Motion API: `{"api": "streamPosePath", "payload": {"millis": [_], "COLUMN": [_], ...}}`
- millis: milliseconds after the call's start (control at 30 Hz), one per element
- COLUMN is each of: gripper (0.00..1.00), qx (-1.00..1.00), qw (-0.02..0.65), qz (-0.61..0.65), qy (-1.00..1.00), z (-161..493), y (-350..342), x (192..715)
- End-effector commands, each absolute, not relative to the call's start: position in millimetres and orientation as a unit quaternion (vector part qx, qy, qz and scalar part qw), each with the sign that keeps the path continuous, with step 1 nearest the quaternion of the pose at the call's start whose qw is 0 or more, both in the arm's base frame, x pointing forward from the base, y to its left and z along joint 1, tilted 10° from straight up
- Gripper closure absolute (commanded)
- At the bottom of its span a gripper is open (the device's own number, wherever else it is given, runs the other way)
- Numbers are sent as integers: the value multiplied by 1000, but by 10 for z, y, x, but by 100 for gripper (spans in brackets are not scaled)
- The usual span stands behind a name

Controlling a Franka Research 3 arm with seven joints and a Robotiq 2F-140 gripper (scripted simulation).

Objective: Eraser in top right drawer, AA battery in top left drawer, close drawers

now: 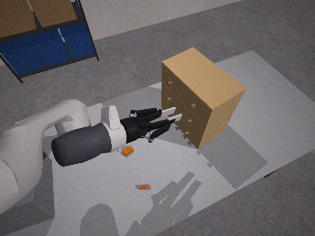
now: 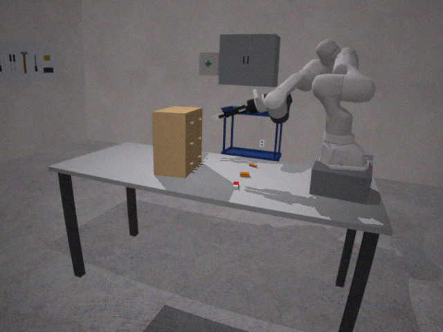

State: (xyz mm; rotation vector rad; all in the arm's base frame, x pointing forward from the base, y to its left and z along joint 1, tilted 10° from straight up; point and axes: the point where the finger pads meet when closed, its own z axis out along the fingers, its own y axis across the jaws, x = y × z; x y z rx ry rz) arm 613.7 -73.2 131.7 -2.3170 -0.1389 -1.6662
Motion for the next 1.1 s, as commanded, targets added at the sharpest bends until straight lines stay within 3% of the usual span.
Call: {"api": "streamPosePath", "payload": {"millis": [0, 467, 1067], "gripper": [80, 80, 80], "qx": [-803, -803, -803], "qw": [139, 139, 139], "qz": [-578, -578, -578], "qy": [-45, -45, -45], "z": [1281, 1200, 1193], "y": [-729, -640, -633], "x": [6240, 6547, 6571]}}
